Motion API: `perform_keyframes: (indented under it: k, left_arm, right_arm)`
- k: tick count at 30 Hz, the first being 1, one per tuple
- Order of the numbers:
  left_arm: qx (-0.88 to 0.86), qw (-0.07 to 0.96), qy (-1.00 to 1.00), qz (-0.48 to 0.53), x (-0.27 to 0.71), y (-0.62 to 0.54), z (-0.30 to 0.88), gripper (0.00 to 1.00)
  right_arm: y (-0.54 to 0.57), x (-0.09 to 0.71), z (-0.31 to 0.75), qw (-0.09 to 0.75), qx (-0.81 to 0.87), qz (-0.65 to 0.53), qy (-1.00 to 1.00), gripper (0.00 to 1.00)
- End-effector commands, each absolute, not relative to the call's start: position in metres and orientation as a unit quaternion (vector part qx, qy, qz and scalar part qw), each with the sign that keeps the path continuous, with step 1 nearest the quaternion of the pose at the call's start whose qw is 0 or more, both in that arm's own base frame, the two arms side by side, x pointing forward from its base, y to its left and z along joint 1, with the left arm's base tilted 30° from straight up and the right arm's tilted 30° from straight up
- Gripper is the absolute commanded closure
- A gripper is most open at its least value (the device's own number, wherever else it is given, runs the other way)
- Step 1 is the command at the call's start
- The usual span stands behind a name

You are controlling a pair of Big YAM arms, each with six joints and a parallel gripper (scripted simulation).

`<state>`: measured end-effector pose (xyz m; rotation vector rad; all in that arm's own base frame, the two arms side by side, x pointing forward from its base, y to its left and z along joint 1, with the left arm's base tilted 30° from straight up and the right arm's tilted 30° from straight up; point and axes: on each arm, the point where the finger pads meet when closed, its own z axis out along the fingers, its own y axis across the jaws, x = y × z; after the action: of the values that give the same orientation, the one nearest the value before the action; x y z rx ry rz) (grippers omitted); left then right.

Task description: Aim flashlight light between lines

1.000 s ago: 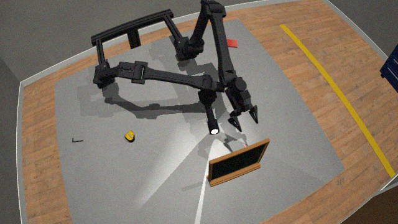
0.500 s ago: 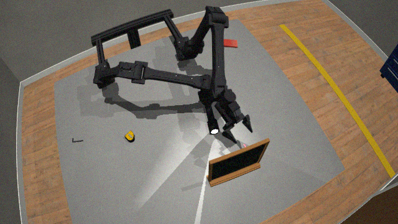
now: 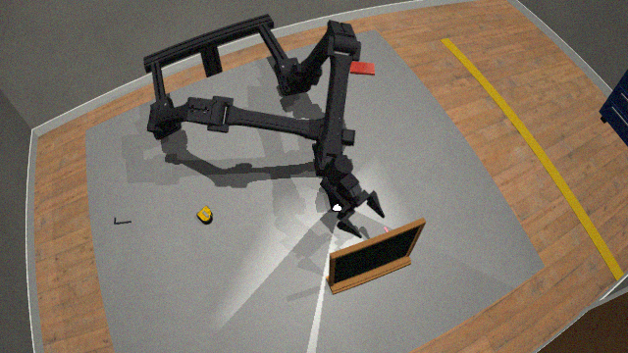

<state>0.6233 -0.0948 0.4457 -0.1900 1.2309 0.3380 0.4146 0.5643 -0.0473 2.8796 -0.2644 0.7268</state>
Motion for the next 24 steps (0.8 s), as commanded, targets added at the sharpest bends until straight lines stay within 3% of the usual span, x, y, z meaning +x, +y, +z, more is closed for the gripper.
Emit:
perform_keyframes:
  k: [1, 14, 17, 24]
  left_arm:
    - [-0.101, 0.824, 0.537, 0.151, 0.625, -0.125, 0.471, 0.0]
    - [-0.139, 0.835, 0.512, 0.145, 0.61, -0.103, 0.498, 0.0]
    - [-0.11, 0.809, 0.555, 0.159, 0.622, -0.112, 0.446, 0.0]
    - [-0.106, 0.81, 0.557, 0.149, 0.614, -0.125, 0.447, 0.0]
  right_arm:
    - [0.562, 0.437, -0.038, 0.077, 0.961, 0.248, -0.099, 0.71]
    - [0.562, 0.437, -0.038, 0.077, 0.961, 0.248, -0.099, 0.71]
    - [0.562, 0.437, -0.038, 0.077, 0.961, 0.248, -0.099, 0.71]
    - [0.562, 0.437, -0.038, 0.077, 0.961, 0.248, -0.099, 0.71]
